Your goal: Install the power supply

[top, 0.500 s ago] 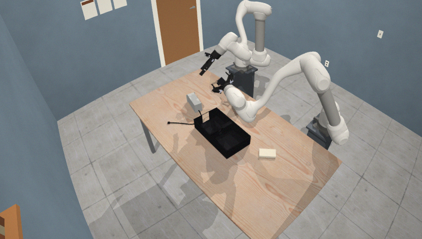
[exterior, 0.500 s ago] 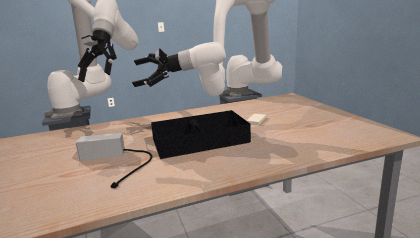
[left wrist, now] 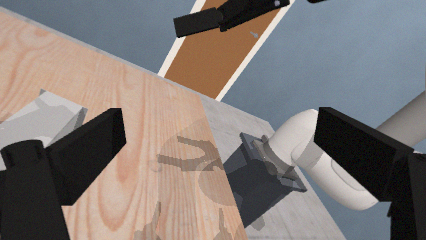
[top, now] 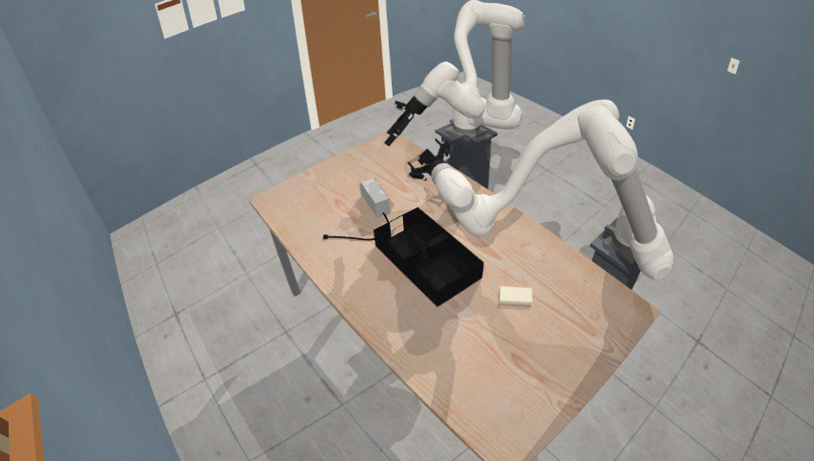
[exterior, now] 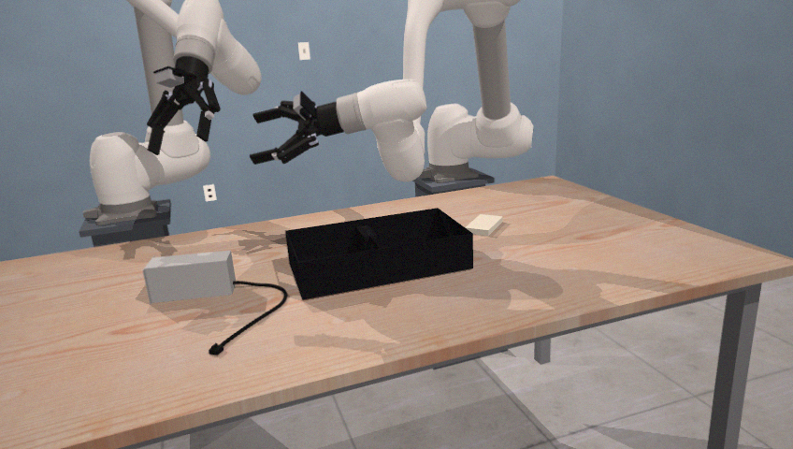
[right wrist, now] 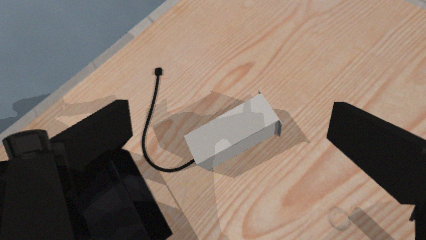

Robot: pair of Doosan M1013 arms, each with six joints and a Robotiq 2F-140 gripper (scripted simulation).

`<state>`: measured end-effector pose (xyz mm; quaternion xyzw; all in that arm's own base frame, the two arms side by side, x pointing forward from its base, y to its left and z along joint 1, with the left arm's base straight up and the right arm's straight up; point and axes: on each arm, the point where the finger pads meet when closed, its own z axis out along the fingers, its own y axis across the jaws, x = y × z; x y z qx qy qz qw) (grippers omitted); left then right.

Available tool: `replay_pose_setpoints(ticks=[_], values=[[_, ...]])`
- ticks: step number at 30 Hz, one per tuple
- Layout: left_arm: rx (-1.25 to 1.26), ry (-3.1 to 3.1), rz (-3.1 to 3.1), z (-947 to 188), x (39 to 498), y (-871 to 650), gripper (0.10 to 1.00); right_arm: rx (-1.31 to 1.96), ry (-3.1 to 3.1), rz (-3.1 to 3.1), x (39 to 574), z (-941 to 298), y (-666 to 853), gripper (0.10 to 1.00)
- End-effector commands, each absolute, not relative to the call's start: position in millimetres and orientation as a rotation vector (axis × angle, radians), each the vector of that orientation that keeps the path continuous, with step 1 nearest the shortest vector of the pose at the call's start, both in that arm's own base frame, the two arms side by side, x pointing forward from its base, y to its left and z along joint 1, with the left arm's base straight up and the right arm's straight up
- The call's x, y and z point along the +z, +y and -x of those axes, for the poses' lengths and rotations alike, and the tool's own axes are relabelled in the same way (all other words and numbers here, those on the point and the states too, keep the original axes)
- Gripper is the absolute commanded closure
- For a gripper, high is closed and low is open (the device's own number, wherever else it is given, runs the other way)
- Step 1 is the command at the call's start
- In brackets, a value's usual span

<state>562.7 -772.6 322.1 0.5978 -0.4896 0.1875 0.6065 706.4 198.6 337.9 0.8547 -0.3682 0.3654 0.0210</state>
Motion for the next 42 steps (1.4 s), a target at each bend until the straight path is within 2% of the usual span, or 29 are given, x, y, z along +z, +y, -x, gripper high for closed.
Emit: replay_pose_setpoints(ticks=[1,42], values=[[0.435,-1.133,-1.381,-562.7,323.5,-772.7,0.098,1.134,-1.142,-2.65,338.6,-706.5,198.6,0.098],[0.455,-1.114,-1.398,-584.3,323.5,-756.5,0.098,1.134,-1.142,-2.65,338.6,-706.5,198.6,0.098]])
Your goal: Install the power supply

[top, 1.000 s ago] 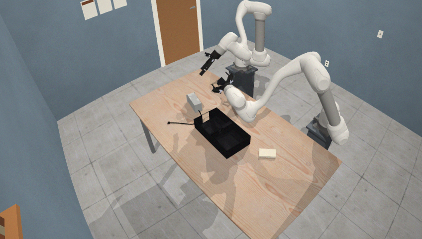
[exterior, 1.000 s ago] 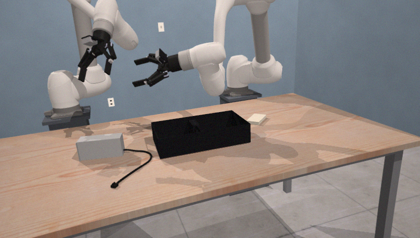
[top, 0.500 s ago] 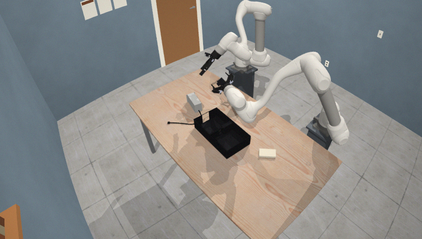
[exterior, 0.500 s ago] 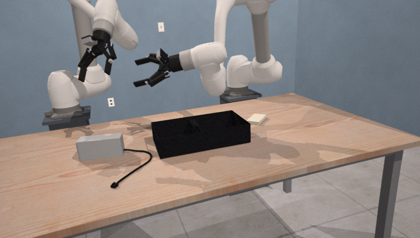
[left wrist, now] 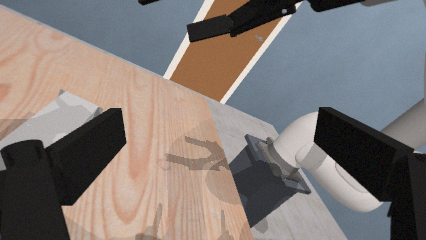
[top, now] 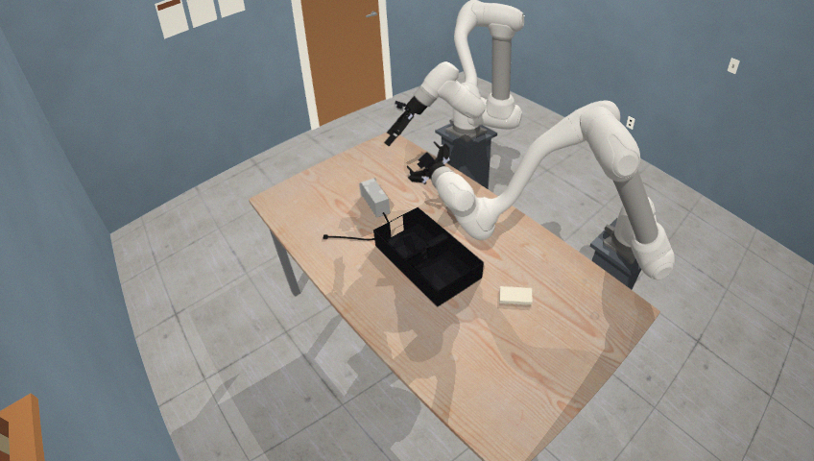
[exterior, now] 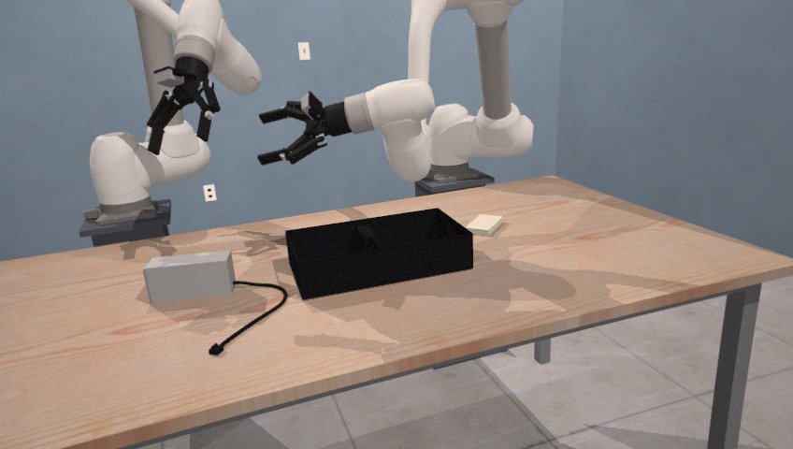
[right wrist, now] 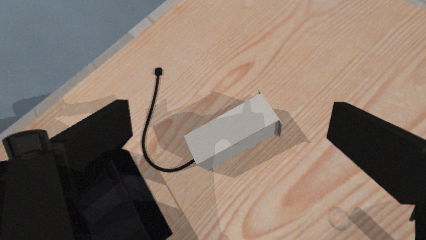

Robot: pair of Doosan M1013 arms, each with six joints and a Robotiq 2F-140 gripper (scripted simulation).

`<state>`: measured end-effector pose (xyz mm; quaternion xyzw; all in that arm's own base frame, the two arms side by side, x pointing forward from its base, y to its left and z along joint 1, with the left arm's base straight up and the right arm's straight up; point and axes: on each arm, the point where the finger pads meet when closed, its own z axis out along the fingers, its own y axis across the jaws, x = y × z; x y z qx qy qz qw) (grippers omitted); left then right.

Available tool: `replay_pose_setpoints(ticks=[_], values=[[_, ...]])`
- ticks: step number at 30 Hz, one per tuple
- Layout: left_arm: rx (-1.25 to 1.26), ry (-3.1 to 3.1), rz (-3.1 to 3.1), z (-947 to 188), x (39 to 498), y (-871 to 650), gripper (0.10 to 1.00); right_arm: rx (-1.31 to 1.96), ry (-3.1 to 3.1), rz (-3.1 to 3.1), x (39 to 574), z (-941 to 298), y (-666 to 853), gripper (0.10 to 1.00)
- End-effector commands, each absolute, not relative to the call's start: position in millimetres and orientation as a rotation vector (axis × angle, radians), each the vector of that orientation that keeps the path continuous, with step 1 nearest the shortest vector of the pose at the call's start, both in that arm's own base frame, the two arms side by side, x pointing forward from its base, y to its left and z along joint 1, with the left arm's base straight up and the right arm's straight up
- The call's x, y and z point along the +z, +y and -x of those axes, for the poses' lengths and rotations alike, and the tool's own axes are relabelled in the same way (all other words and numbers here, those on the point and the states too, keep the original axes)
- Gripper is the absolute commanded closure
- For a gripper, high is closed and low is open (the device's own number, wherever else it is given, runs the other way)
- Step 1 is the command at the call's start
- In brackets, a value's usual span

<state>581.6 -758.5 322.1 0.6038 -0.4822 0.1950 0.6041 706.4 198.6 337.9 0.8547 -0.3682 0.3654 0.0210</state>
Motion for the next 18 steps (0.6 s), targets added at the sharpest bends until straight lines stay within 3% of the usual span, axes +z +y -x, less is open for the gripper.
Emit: replay_pose_setpoints(ticks=[1,18], values=[[0.457,-1.113,-1.4,-586.0,323.5,-755.2,0.098,1.134,-1.142,-2.65,338.6,-706.5,198.6,0.098],[0.491,-1.081,-1.429,-621.3,323.5,-726.4,0.098,1.134,-1.142,-2.65,338.6,-706.5,198.6,0.098]])
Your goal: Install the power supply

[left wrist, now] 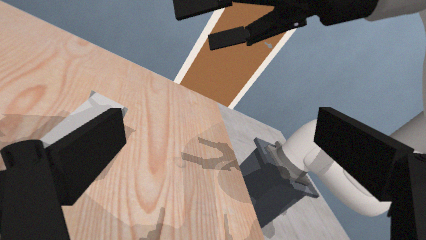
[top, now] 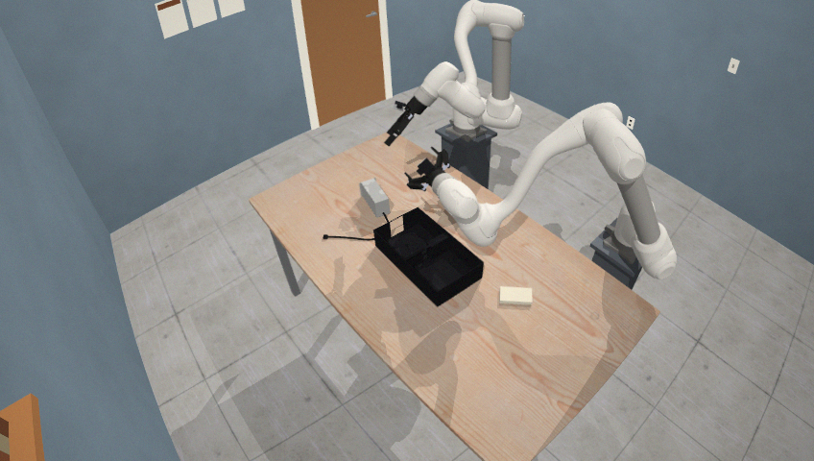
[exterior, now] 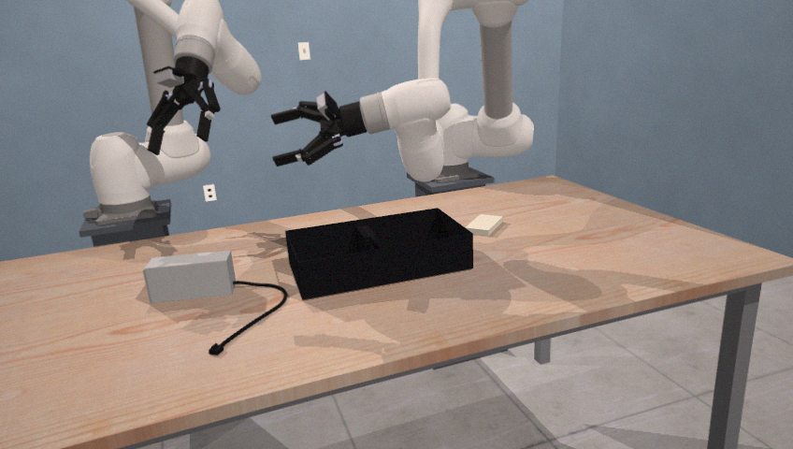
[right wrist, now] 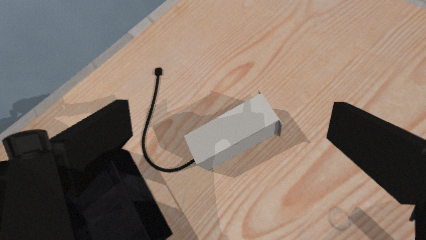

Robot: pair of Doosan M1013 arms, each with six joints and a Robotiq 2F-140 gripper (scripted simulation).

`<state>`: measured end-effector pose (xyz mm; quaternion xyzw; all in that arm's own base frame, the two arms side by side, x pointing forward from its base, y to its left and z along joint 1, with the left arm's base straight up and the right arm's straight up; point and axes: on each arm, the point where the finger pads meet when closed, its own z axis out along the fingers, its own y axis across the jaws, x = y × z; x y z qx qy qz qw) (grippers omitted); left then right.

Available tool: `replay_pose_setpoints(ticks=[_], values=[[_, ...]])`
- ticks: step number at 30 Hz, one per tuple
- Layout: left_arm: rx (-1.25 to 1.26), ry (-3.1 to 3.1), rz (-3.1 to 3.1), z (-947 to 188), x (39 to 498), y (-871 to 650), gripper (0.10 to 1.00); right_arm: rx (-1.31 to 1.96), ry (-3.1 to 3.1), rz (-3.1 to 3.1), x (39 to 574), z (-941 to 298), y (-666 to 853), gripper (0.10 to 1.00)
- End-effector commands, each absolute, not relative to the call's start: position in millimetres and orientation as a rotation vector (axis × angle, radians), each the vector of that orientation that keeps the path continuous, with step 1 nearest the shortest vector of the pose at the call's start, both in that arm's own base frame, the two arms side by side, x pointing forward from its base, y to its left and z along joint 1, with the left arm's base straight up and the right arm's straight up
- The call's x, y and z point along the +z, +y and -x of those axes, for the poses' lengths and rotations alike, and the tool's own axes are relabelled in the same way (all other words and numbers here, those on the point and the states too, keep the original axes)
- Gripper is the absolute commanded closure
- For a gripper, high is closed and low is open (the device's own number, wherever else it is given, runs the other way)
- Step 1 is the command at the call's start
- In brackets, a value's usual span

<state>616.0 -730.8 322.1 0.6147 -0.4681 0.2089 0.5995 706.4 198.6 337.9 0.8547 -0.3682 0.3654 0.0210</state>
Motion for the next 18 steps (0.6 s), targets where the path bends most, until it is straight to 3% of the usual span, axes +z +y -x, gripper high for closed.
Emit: replay_pose_setpoints(ticks=[1,18], values=[[0.494,-1.078,-1.431,-624.3,323.5,-723.8,0.098,1.134,-1.142,-2.65,338.6,-706.5,198.6,0.098],[0.549,-1.026,-1.477,-678.6,323.5,-673.2,0.098,1.134,-1.142,-2.65,338.6,-706.5,198.6,0.098]])
